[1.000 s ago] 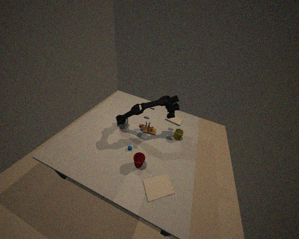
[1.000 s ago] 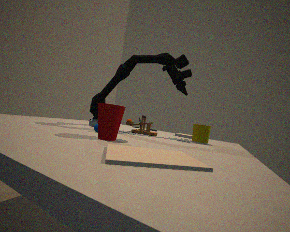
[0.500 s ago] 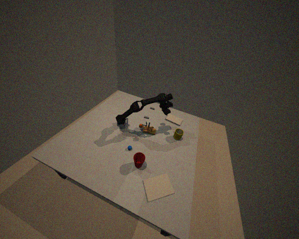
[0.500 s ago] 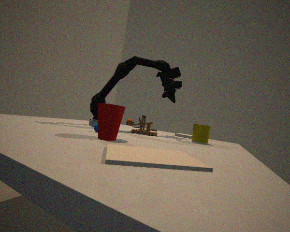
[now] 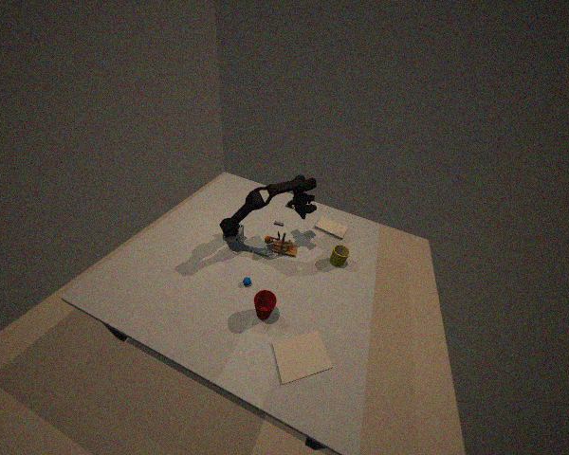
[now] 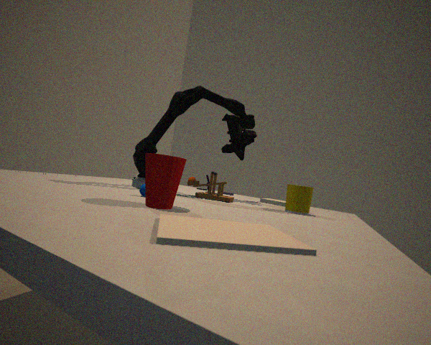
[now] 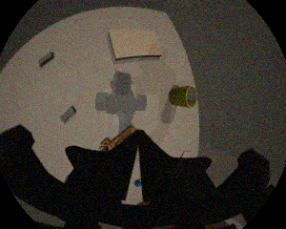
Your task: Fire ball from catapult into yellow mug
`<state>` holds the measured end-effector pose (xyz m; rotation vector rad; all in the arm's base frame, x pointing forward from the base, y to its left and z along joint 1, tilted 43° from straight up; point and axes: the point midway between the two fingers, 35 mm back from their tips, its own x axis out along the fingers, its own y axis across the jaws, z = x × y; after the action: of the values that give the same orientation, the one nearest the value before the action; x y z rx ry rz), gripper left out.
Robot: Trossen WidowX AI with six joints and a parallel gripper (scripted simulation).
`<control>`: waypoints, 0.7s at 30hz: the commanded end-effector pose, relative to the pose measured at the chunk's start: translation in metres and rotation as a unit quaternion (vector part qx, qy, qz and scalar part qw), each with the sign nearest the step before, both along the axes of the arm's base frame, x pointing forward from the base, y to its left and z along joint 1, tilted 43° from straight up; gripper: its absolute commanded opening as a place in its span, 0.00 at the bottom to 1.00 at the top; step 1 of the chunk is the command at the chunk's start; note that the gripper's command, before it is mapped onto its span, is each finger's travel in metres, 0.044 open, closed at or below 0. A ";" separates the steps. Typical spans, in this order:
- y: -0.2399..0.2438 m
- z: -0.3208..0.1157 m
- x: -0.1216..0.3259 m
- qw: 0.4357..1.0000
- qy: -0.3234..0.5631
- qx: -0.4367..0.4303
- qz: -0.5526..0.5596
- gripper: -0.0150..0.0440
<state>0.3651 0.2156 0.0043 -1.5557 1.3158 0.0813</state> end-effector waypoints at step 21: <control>-0.042 -0.019 -0.101 0.925 0.243 -0.249 0.151 0.25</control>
<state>0.2740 0.1790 -0.0159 -2.1851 1.5229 0.3391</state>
